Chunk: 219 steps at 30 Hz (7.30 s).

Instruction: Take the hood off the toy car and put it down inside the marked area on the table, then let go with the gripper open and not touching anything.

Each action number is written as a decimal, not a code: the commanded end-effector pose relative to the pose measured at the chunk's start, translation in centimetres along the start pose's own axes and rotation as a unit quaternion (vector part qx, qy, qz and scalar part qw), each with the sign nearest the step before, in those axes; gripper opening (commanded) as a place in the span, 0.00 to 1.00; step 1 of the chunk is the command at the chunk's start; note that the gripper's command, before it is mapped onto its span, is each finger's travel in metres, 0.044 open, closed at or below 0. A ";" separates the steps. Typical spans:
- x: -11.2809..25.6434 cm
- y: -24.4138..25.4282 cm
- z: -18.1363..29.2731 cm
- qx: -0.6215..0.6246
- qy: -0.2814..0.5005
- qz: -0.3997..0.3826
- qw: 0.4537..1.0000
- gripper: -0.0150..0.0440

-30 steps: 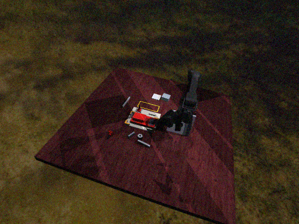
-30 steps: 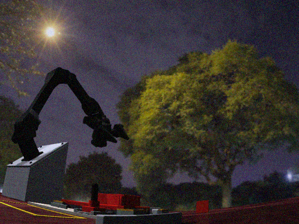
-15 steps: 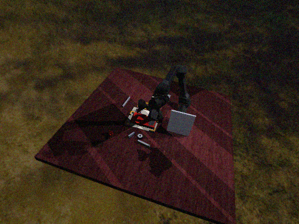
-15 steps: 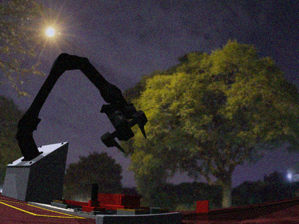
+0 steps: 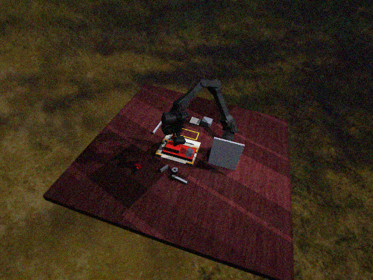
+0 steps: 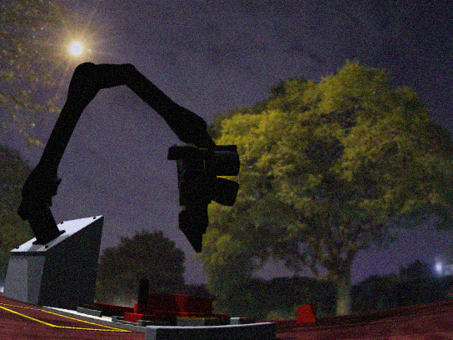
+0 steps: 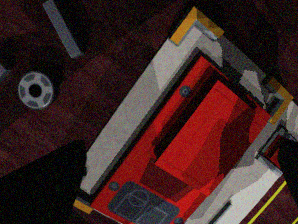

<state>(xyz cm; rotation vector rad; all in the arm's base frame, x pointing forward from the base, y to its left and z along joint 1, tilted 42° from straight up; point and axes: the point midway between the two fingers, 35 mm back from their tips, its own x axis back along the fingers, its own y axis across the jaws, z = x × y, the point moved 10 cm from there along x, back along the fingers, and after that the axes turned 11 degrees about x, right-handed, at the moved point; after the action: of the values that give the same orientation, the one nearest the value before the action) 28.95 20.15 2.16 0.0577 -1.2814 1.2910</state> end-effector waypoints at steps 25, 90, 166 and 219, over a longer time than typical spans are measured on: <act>-6.0 -6.1 4.1 -0.319 0.087 -0.059 0.942 1.00; -10.1 -5.4 4.6 -0.319 0.087 -0.058 0.942 1.00; -11.3 -5.3 4.8 -0.321 0.087 -0.059 0.941 0.25; -5.7 -9.2 6.5 -0.317 0.086 -0.064 0.942 0.25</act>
<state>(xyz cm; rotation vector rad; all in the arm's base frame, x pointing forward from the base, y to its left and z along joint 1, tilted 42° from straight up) 32.59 9.40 4.94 -0.4145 -1.4514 0.7076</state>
